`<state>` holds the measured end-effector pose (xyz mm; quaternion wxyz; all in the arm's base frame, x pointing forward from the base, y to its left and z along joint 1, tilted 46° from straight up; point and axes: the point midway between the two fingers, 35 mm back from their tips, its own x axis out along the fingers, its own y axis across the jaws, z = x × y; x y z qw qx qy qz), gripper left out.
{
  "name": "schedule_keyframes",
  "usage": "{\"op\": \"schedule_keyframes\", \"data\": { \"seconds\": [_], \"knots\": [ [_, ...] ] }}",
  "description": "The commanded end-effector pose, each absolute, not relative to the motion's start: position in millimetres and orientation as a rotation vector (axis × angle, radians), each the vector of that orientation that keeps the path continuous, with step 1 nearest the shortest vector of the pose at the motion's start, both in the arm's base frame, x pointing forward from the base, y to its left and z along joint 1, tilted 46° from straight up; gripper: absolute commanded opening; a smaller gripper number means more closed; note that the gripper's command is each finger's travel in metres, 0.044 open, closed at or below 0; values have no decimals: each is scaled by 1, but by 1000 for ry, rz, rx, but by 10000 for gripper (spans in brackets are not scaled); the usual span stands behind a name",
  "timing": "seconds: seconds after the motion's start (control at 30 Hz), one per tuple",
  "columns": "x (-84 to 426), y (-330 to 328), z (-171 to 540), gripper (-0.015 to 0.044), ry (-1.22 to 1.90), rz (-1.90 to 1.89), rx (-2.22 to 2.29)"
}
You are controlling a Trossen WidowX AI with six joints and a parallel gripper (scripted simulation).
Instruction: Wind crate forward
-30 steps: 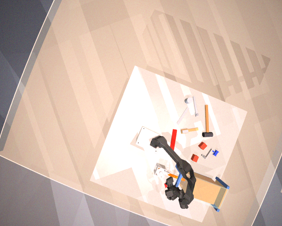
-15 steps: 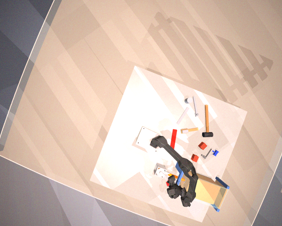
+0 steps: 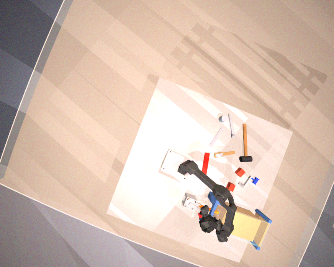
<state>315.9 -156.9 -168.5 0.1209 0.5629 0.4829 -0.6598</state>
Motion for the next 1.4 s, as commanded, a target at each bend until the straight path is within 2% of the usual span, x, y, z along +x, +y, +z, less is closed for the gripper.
{"op": "schedule_keyframes", "data": {
  "seconds": [0.0,1.37],
  "knots": [
    [317,-141,-160,0,1454,-1920,1659],
    [301,-110,-130,0,1458,-1921,1659]
  ]
}}
